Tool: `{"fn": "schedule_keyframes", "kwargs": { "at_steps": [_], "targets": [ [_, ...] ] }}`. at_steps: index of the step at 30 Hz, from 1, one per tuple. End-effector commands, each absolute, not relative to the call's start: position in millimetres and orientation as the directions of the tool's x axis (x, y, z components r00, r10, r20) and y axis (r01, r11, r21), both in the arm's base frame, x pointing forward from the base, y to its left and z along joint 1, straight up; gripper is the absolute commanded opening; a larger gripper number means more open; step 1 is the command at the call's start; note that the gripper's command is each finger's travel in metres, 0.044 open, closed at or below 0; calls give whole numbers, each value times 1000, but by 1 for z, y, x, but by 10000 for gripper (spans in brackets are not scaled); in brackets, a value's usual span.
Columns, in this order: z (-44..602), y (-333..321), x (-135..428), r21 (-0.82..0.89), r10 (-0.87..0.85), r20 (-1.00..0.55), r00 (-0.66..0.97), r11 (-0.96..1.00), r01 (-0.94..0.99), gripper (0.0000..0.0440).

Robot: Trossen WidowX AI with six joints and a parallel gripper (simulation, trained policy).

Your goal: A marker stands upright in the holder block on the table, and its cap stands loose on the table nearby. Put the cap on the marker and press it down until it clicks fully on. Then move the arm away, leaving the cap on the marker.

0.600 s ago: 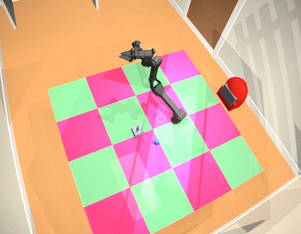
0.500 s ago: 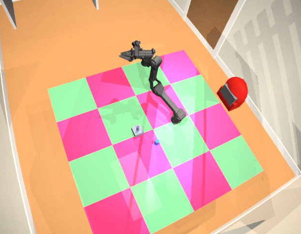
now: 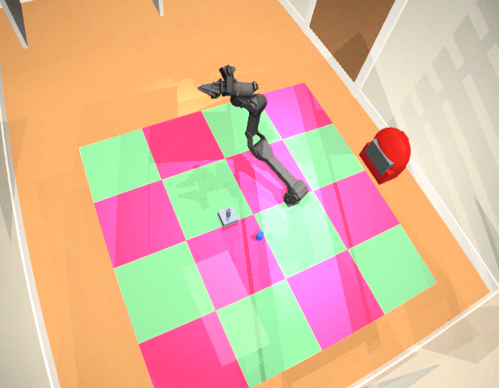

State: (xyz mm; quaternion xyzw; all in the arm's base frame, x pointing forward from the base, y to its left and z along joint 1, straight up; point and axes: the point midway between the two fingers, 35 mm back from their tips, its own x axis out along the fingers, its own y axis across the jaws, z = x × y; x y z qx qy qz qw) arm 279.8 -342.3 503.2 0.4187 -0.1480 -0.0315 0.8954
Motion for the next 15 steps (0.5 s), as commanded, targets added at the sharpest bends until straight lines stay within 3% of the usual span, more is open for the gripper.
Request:
{"fn": "schedule_keyframes", "kwargs": {
  "at_steps": [1,15],
  "targets": [
    [507,-337,282,743,-157,266,951,662,-99,214],
    [521,-319,288,675,-65,363,930,706,-214,240]
  ]
}}
